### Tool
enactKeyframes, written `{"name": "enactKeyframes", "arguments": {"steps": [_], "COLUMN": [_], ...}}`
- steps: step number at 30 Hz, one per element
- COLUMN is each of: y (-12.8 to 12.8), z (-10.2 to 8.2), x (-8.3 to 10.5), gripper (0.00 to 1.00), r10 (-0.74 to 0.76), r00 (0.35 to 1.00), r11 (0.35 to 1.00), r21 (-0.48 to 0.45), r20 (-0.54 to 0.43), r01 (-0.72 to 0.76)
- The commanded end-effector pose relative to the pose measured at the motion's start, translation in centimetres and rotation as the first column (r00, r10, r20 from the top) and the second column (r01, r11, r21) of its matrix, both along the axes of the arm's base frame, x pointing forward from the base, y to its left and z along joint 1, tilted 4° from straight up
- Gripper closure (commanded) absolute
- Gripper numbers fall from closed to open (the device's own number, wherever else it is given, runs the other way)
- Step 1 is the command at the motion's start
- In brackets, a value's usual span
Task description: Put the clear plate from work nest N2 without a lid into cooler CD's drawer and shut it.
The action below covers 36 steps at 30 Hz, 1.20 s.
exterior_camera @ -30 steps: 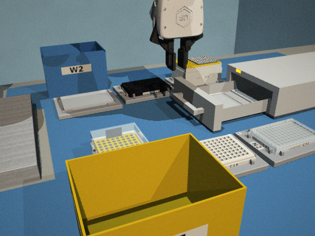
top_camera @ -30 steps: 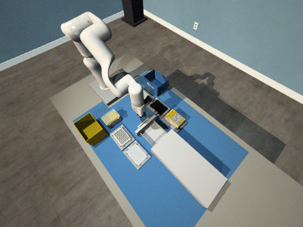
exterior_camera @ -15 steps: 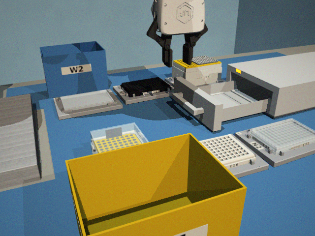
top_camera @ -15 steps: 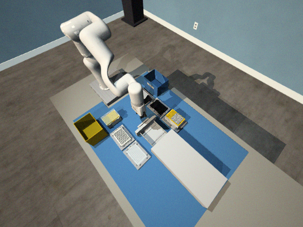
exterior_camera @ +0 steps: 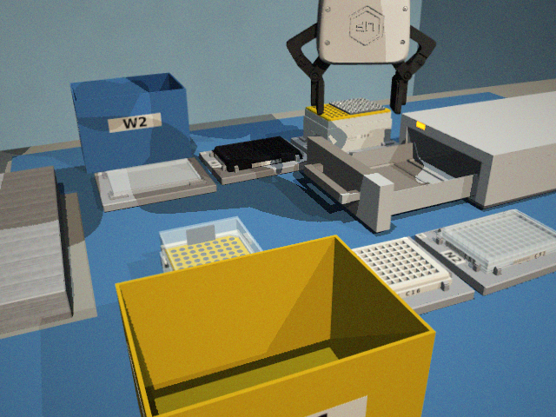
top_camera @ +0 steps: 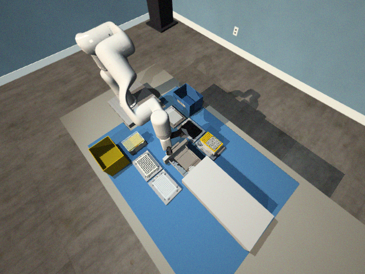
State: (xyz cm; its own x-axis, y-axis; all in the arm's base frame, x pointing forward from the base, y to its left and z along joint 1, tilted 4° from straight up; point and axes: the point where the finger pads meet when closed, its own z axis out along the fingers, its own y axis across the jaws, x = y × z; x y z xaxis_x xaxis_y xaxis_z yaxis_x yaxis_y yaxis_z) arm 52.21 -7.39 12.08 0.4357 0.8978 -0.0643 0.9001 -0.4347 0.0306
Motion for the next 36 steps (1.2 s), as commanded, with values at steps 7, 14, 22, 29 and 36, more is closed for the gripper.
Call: {"name": "enactKeyframes", "arguments": {"steps": [7,14,22,29,36], "y": [-4.4,-6.3,-9.5,-11.5,-14.3], "z": [0.6,0.8,1.1,1.2,1.5], "x": [3.5,5.1,7.5,9.0,11.1], "gripper": [0.0,0.0,0.0,0.0,0.0], "r10": [-0.36,-0.509,-0.717,-0.822,-0.915], "r00": [0.933,0.86,0.695,0.566,0.398], "r11": [0.933,0.861,0.697,0.569,0.401], "r21": [-0.001,0.004,0.016,0.026,0.038], "r20": [0.026,0.038,0.054,0.063,0.071], "r01": [0.36,0.509,0.717,0.822,0.915]}}
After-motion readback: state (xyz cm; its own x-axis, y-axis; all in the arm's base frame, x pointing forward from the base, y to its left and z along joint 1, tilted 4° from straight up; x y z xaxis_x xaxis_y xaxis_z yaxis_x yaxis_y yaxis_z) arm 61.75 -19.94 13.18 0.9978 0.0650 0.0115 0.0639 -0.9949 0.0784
